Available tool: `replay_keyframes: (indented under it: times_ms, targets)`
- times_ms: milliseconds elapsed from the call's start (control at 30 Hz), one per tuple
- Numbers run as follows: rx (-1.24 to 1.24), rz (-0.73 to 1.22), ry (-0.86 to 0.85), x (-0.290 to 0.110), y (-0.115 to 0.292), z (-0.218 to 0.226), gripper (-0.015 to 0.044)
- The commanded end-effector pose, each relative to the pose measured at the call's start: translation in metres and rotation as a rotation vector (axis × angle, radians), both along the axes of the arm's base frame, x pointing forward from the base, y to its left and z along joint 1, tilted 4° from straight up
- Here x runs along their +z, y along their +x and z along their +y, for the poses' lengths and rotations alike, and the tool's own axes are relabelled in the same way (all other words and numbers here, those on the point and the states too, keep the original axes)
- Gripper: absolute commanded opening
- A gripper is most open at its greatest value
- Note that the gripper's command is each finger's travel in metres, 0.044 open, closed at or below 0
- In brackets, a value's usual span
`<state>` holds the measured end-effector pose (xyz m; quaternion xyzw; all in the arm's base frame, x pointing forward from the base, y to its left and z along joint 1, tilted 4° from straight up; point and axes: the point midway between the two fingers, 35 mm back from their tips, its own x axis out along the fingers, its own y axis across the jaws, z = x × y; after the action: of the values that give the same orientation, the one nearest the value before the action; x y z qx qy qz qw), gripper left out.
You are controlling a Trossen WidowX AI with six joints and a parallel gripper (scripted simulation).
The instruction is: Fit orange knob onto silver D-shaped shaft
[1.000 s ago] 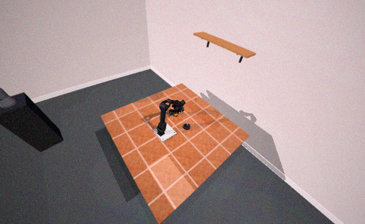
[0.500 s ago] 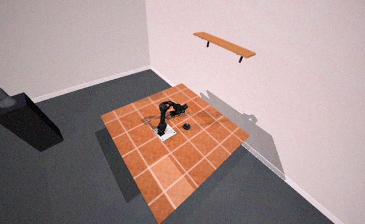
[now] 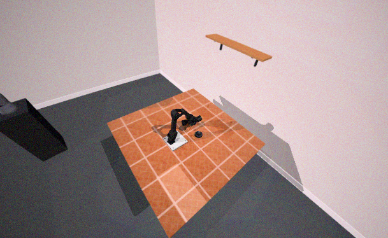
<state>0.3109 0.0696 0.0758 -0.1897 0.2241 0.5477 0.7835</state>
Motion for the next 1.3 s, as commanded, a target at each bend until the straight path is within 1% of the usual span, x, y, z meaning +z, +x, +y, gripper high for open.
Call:
replay_keyframes:
  times_ms: [0, 400, 567, 667, 1267]
  targets:
    - [0.005, -0.021, 0.064, -0.002, -0.002, -0.004, 0.0179]
    - [0.017, -0.088, 0.261, -0.007, -0.006, -0.016, 0.0179]
    - [0.013, -0.072, 0.212, -0.005, -0.006, -0.016, 0.0179]
    - [0.013, -0.073, 0.230, -0.006, -0.006, -0.015, 0.0258]
    - [0.013, -0.073, 0.230, -0.006, -0.006, -0.015, 0.0260]
